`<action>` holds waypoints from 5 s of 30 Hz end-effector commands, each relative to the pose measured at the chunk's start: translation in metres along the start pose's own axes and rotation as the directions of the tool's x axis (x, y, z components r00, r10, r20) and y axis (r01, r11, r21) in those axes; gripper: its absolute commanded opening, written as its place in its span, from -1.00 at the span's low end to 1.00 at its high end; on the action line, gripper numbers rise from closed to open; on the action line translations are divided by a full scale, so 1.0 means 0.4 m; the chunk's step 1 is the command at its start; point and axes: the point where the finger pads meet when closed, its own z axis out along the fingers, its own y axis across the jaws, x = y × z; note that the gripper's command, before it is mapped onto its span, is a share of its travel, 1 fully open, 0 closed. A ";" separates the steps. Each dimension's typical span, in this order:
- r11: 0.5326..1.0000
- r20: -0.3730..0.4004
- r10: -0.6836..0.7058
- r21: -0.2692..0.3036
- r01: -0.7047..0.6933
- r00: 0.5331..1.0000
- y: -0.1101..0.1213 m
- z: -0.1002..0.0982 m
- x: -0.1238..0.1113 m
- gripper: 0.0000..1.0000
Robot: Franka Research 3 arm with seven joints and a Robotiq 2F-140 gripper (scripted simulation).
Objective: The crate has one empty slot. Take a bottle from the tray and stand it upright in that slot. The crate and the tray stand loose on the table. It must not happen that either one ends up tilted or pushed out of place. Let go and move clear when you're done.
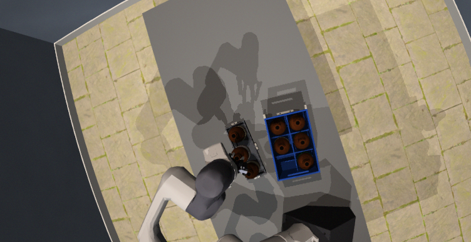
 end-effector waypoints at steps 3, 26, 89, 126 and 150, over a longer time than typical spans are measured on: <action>1.000 0.000 0.004 -0.001 -0.004 1.000 -0.001 -0.020 -0.001 -1.00; 1.000 0.000 0.004 -0.001 -0.004 1.000 -0.001 -0.034 -0.001 -1.00; 1.000 0.000 0.004 -0.001 -0.004 1.000 0.000 -0.081 -0.001 -1.00; 1.000 0.000 0.004 -0.001 -0.004 1.000 0.000 -0.134 -0.001 -1.00; 1.000 0.000 0.004 -0.001 -0.004 1.000 0.000 -0.134 -0.001 -1.00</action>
